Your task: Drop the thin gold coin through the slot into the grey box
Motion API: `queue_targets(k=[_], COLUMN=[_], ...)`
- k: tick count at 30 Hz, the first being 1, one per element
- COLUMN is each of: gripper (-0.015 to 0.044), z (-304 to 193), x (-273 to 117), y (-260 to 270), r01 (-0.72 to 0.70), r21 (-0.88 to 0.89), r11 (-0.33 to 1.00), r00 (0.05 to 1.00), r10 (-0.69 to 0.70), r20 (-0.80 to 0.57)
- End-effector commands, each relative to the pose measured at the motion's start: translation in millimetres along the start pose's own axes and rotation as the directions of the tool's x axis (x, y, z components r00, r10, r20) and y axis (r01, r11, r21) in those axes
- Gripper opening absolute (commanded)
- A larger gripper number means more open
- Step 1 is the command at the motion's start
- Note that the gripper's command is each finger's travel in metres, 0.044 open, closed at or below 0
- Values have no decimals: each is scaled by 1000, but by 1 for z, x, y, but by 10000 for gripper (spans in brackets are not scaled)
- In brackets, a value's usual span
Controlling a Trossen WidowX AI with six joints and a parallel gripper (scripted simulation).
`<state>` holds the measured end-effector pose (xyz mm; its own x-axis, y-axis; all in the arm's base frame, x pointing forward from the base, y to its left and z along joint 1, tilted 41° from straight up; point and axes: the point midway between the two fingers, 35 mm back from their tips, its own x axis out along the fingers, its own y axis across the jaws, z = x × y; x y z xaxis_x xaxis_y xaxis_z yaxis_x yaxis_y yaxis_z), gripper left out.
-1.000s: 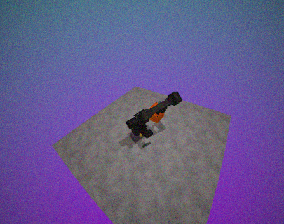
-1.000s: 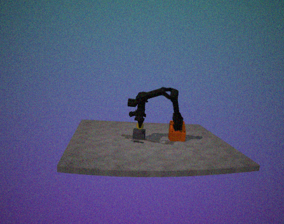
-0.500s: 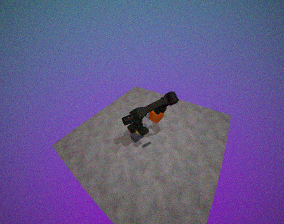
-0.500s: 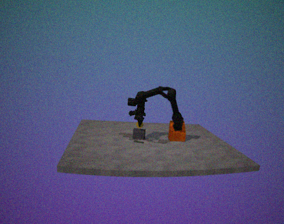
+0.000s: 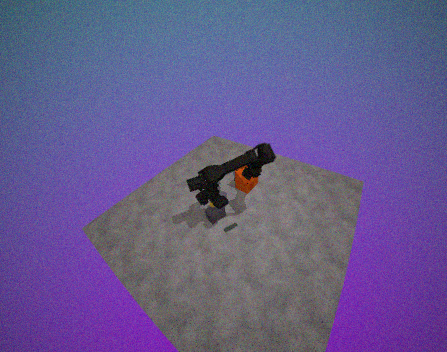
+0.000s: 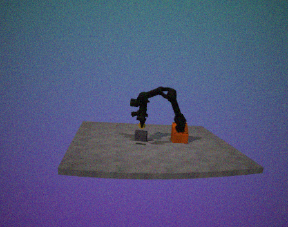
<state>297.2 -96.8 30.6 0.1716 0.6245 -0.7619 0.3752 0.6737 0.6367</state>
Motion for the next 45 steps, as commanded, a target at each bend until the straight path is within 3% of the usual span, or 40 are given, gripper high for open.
queue_targets(k=[1,45], gripper=[0,0], z=[1,-1], x=[0,7], y=[-1,-3], r01=[3,-2], r21=[-5,0], r11=[1000,1000], r00=[1000,1000], r10=[-3,2], r20=[0,-1])
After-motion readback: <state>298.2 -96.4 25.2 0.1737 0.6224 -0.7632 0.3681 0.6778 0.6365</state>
